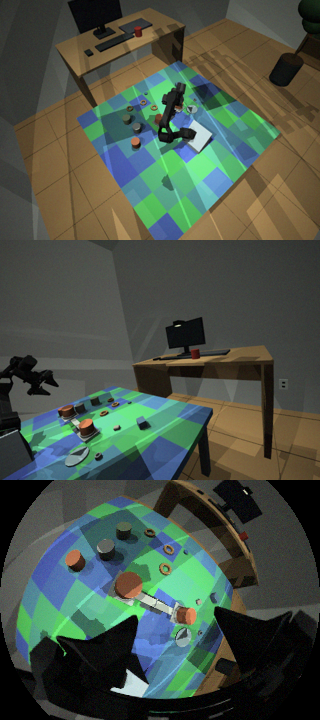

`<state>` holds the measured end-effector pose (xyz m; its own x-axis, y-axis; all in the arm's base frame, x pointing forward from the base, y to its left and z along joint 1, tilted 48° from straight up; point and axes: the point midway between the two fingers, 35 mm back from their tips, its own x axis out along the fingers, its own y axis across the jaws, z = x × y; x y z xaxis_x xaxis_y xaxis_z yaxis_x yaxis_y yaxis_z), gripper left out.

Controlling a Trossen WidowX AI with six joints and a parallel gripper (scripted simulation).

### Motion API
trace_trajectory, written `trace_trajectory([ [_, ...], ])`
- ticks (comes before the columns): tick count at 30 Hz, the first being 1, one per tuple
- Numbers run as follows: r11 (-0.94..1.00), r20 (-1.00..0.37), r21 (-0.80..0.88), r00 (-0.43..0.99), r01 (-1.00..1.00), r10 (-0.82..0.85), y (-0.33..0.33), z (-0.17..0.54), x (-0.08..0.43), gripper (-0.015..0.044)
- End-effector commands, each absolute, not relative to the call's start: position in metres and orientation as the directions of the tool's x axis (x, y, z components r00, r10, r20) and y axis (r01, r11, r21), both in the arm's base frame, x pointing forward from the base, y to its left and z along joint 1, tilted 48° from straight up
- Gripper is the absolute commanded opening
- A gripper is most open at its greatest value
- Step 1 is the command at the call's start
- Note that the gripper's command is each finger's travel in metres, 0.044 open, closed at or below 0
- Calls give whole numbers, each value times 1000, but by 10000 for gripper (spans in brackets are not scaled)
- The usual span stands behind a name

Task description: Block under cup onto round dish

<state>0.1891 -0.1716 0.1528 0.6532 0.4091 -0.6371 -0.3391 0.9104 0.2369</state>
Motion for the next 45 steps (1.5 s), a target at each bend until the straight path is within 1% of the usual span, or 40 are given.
trace_trajectory([
  [1, 894, -597, 369, 673, -252, 436, -175, 130, 179, 440],
  [8, 828, -530, 546, 714, -124, 457, -175, 101, 162, 440],
  [16, 695, -444, 719, 772, 4, 455, -168, 74, 144, 440],
  [26, 678, -437, 735, 776, 16, 455, -168, 71, 143, 440],
  [36, 496, -483, 845, 682, 199, 550, -182, 52, 160, 440],
  [45, 329, -528, 846, 576, 419, 624, -194, 30, 181, 440],
])
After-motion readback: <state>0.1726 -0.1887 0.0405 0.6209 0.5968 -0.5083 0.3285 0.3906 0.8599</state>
